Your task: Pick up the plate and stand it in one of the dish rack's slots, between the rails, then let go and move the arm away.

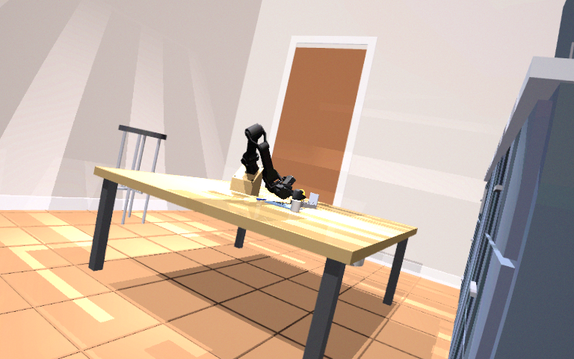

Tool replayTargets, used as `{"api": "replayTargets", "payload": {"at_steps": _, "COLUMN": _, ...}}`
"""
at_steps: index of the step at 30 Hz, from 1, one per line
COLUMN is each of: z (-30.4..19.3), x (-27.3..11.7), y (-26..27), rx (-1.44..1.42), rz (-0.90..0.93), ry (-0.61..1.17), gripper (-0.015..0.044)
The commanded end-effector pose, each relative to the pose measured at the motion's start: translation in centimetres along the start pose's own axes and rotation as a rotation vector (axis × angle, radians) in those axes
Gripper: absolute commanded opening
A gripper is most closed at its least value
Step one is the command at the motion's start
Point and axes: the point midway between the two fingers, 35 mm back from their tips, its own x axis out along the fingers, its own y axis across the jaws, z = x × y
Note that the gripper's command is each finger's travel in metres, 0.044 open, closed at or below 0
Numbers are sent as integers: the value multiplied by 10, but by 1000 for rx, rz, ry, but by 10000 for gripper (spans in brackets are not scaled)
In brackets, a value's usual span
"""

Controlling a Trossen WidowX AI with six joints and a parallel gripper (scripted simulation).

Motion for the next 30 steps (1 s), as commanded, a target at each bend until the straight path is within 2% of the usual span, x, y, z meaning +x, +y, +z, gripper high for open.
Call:
{"api": "replayTargets", "payload": {"at_steps": 1, "z": 0, "x": 0, "y": 0, "rx": 0, "rz": 0, "ry": 0, "gripper": 131}}
{"api": "replayTargets", "payload": {"at_steps": 11, "z": 0, "x": 0, "y": 0, "rx": 0, "rz": 0, "ry": 0, "gripper": 394}}
{"api": "replayTargets", "payload": {"at_steps": 18, "z": 7, "x": 0, "y": -2, "rx": -2, "rz": 2, "ry": 1, "gripper": 400}}
{"api": "replayTargets", "payload": {"at_steps": 27, "z": 103, "x": -9, "y": -7, "rx": -18, "rz": 1, "ry": -11, "gripper": 400}}
{"api": "replayTargets", "payload": {"at_steps": 30, "z": 118, "x": -10, "y": -10, "rx": -18, "rz": -2, "ry": -19, "gripper": 400}}
